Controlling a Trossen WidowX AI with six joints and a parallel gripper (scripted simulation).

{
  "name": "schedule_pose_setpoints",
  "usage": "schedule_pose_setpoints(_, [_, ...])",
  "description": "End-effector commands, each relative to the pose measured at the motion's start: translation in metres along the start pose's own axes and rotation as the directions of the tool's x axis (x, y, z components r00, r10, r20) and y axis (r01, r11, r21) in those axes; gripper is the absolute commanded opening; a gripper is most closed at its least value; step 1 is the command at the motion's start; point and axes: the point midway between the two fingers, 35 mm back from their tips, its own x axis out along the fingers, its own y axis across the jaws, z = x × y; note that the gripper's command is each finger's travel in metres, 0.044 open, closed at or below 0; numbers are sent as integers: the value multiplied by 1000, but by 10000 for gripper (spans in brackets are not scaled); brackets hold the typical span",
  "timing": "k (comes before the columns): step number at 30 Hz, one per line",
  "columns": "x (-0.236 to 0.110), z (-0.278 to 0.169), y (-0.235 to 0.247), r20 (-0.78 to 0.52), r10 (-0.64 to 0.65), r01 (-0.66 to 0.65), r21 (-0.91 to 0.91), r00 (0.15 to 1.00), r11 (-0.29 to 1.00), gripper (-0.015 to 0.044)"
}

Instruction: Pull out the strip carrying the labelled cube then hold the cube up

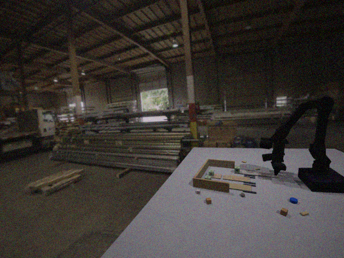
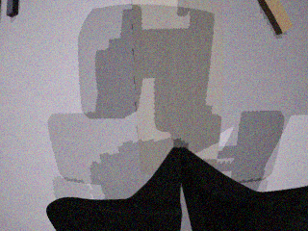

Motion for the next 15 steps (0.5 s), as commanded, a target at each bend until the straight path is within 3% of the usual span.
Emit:
schedule_pose_setpoints(1, [6, -18, 0, -47, 2, -2, 2, 999, 1000, 0])
schedule_pose_setpoints(15, [6, -27, 0, -48, 2, -2, 2, 999, 1000, 0])
